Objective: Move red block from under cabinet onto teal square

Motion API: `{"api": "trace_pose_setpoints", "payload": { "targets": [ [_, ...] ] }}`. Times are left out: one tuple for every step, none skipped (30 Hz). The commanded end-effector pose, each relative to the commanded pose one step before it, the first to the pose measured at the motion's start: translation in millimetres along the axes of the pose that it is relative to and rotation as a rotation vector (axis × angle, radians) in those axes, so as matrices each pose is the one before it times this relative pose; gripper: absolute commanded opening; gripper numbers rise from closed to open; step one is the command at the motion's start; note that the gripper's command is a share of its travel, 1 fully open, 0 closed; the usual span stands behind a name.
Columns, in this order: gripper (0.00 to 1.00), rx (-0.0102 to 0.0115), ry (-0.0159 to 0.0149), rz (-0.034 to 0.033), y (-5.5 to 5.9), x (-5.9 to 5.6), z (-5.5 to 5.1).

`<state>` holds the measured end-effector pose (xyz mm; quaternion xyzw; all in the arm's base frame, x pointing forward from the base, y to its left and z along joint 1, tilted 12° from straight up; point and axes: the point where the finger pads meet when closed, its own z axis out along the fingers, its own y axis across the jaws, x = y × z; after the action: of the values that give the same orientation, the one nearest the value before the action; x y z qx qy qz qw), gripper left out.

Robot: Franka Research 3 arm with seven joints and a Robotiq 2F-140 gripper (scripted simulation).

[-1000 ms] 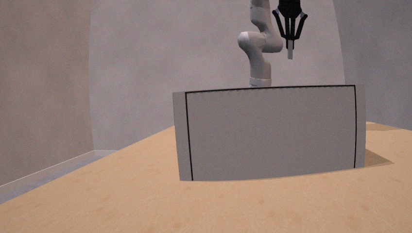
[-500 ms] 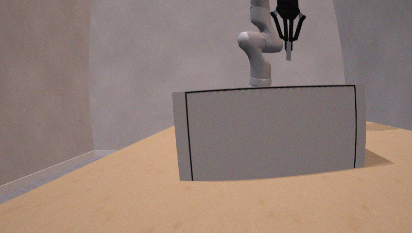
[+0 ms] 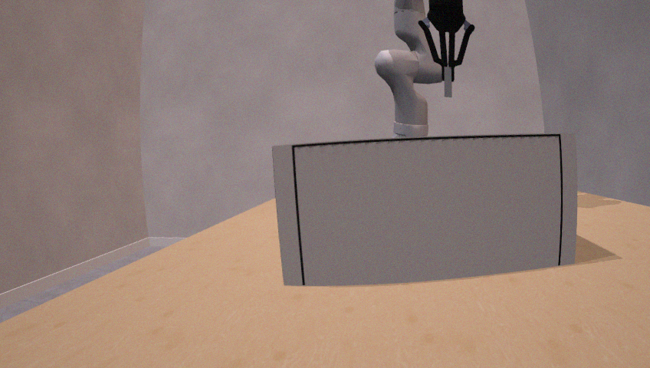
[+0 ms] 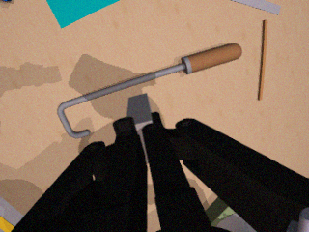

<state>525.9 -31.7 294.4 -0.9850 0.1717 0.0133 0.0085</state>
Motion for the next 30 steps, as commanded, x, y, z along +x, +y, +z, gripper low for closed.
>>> {"api": "trace_pose_setpoints", "payload": {
  "targets": [
    [0.00, 0.00326, 0.00498, 0.02649, -0.95, 0.66, -0.62],
    [0.00, 0.00000, 0.00000, 0.00000, 0.00, 0.00, 0.00],
    [0.00, 0.00000, 0.00000, 0.00000, 0.00, 0.00, 0.00],
    [0.00, 0.00000, 0.00000, 0.00000, 0.00, 0.00, 0.00],
    [0.00, 0.00000, 0.00000, 0.00000, 0.00, 0.00, 0.00],
    [0.00, 0.00000, 0.00000, 0.00000, 0.00, 0.00, 0.00],
    [0.00, 0.00000, 0.00000, 0.00000, 0.00, 0.00, 0.00],
    [0.00, 0.00000, 0.00000, 0.00000, 0.00, 0.00, 0.00],
    [0.00, 0.00000, 0.00000, 0.00000, 0.00, 0.00, 0.00],
    [0.00, 0.02190, 0.01349, 0.15174, 21.16, 0.08, 10.04],
    [0.00, 0.00000, 0.00000, 0.00000, 0.00, 0.00, 0.00],
    [0.00, 0.00000, 0.00000, 0.00000, 0.00, 0.00, 0.00],
    [0.00, 0.00000, 0.00000, 0.00000, 0.00, 0.00, 0.00],
    [0.00, 0.00000, 0.00000, 0.00000, 0.00, 0.00, 0.00],
    [0.00, 0.00000, 0.00000, 0.00000, 0.00, 0.00, 0.00],
    [0.00, 0.00000, 0.00000, 0.00000, 0.00, 0.00, 0.00],
    [0.00, 0.00000, 0.00000, 0.00000, 0.00, 0.00, 0.00],
    [0.00, 0.00000, 0.00000, 0.00000, 0.00, 0.00, 0.00],
    [0.00, 0.00000, 0.00000, 0.00000, 0.00, 0.00, 0.00],
    [0.00, 0.00000, 0.00000, 0.00000, 0.00, 0.00, 0.00],
    [0.00, 0.00000, 0.00000, 0.00000, 0.00, 0.00, 0.00],
    [0.00, 0.00000, 0.00000, 0.00000, 0.00, 0.00, 0.00],
    [0.00, 0.00000, 0.00000, 0.00000, 0.00, 0.00, 0.00],
    [0.00, 0.00000, 0.00000, 0.00000, 0.00, 0.00, 0.00],
    [0.00, 0.00000, 0.00000, 0.00000, 0.00, 0.00, 0.00],
    [0.00, 0.00000, 0.00000, 0.00000, 0.00, 0.00, 0.00],
    [0.00, 0.00000, 0.00000, 0.00000, 0.00, 0.00, 0.00],
    [0.00, 0.00000, 0.00000, 0.00000, 0.00, 0.00, 0.00],
    [0.00, 0.00000, 0.00000, 0.00000, 0.00, 0.00, 0.00],
    [0.00, 0.00000, 0.00000, 0.00000, 0.00, 0.00, 0.00]
  ]
}}
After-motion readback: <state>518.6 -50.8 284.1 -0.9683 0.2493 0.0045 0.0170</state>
